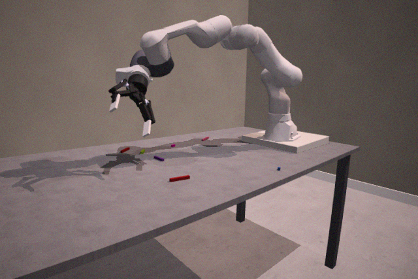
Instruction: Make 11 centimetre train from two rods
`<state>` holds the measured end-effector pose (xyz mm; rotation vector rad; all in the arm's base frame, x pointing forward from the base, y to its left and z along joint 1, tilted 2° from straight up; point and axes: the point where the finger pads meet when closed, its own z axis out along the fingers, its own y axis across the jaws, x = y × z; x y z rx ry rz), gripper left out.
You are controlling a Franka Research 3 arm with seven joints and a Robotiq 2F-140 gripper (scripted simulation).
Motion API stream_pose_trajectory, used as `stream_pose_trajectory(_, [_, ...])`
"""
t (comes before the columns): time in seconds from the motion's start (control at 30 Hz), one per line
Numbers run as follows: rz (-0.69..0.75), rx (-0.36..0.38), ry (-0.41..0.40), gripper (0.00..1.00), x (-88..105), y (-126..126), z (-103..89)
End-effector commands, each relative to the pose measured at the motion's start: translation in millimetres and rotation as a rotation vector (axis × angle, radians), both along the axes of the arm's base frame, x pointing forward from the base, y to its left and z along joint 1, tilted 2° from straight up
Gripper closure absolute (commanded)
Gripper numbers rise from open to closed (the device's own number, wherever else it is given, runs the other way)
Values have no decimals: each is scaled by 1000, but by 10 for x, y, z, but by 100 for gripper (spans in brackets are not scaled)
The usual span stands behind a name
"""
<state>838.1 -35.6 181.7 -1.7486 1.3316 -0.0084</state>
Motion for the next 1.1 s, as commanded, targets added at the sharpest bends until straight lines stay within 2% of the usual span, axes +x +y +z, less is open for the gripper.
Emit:
stream_pose_trajectory(0.0, [29,-21,-28,0,-13,12,-16])
stream_pose_trajectory(0.57, [29,-21,-28,0,-13,12,-16])
stream_pose_trajectory(0.6, [130,-130,-82,0,-99,-130,-100])
stream_pose_trajectory(0.67, [159,-161,-97,0,-124,-172,-124])
stream_pose_trajectory(1.07, [160,-163,-98,0,-125,-174,-125])
